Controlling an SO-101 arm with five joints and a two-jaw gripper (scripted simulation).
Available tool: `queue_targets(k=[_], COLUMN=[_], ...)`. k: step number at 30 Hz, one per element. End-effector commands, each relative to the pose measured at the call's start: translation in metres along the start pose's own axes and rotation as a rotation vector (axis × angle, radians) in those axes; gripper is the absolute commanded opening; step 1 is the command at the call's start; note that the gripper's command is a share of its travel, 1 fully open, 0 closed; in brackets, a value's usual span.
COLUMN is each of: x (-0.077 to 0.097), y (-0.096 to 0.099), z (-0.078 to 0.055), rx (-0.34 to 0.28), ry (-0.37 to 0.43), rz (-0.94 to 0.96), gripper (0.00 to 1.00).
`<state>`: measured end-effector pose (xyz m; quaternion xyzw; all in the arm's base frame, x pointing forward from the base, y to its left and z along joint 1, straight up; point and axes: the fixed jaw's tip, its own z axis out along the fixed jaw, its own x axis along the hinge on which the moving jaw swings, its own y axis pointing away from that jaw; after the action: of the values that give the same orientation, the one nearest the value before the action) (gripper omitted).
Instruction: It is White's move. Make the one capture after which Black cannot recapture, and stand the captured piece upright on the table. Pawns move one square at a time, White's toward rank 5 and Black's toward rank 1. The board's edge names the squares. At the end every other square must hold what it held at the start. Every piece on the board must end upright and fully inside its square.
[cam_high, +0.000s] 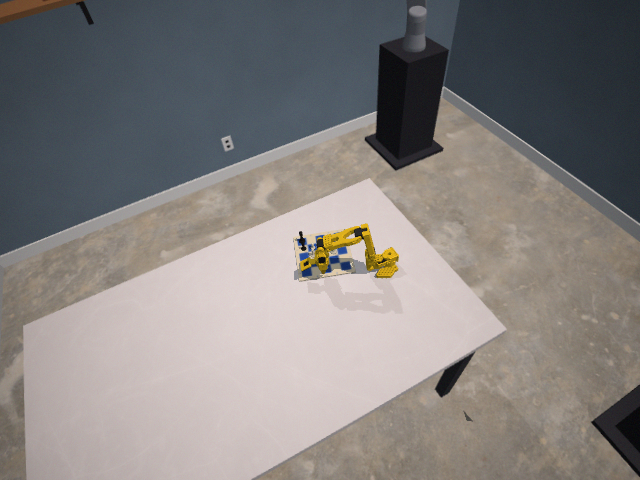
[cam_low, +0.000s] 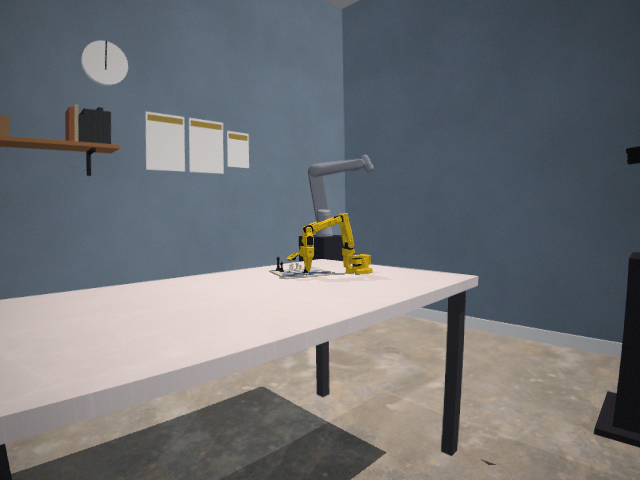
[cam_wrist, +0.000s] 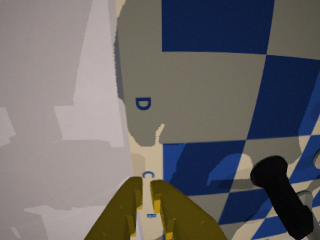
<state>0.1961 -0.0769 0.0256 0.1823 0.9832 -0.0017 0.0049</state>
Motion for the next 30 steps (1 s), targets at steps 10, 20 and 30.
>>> queue_targets(k=[10,20,30], x=[0.000,0.000,0.000], y=[0.002,0.002,-0.008], z=[-0.047,-0.068,-0.071], rx=[-0.001,0.001,0.007], ry=[-0.016,-0.062,-0.144], rz=[-0.003,-0.003,0.052], gripper=[0.00,0.00,0.02])
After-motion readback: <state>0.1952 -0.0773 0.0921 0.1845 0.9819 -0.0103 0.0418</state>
